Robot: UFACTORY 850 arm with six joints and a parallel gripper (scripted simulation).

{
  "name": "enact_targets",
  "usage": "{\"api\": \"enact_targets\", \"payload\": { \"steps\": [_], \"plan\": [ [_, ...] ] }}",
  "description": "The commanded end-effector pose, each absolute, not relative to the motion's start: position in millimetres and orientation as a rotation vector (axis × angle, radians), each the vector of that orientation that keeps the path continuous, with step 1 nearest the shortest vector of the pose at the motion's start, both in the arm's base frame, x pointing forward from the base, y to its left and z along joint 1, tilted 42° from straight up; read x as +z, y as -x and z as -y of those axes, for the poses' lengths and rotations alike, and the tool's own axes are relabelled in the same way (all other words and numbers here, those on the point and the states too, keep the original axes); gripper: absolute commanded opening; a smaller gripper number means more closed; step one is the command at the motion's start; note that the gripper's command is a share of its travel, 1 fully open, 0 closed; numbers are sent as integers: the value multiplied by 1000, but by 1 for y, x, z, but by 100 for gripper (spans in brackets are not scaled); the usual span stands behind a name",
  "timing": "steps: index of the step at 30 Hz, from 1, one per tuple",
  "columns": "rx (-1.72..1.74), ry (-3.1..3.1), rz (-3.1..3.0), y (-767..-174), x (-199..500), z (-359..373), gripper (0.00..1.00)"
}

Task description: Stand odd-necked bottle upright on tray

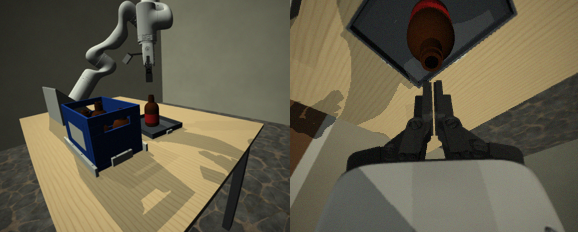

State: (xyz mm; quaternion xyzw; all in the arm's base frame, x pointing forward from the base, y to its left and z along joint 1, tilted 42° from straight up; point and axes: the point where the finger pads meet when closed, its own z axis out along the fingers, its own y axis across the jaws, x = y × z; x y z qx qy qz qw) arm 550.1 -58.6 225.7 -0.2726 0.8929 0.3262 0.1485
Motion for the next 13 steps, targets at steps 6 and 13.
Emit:
{"api": "enact_targets", "payload": {
  "steps": [6,13],
  "plan": [
    [936,784,-2566,-551,226,59,0],
    [936,784,-2566,-551,226,59,0]
  ]
}}
